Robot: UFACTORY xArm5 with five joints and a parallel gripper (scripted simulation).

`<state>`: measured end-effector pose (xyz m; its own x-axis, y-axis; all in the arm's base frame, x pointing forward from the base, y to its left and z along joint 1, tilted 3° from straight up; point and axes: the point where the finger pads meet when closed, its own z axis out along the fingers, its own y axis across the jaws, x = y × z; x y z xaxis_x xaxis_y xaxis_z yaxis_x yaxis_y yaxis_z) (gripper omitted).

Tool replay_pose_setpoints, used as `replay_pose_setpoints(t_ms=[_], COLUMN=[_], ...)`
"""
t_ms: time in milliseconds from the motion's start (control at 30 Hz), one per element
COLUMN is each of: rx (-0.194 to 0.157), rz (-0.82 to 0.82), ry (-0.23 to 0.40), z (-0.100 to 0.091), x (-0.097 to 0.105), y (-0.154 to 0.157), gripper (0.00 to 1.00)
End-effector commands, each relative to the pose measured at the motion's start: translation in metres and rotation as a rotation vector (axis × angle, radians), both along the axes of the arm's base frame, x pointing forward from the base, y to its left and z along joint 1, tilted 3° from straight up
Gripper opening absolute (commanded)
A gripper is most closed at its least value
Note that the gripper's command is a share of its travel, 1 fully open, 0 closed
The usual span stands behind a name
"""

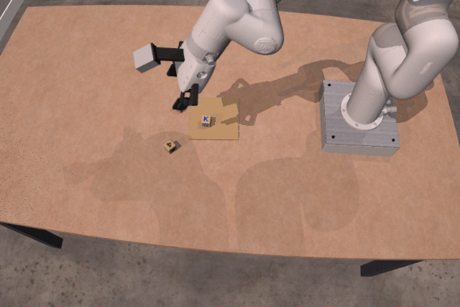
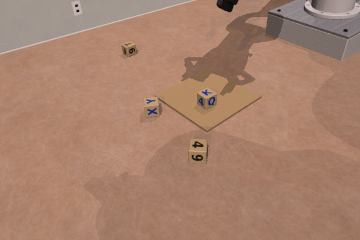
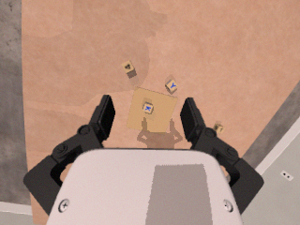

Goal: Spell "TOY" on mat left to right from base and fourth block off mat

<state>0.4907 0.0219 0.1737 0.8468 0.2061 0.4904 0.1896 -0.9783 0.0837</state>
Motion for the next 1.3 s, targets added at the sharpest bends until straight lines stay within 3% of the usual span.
replay_pose_setpoints(t_ms=[0,400,600,867,967,1033,1267], rx=[0.000,0.003,0.035,0.072,0.072,0.086,0.097], rz=[0.000,-0.009,-0.106,-0.215,-0.215,-0.255,-0.287], ry=[-0.004,-0.014,-0.122,-0.252,-0.252,-0.302,-0.343], z=[0.002,-0.001,-0.028,-0.055,-0.055,-0.064,-0.070], x=[0.001,0.003,0.022,0.029,0.029,0.028,0.025], y=[0.000,-0.002,-0.028,-0.059,-0.059,-0.071,-0.080], gripper=[1.00,1.00,1.00,1.00,1.00,1.00,1.00])
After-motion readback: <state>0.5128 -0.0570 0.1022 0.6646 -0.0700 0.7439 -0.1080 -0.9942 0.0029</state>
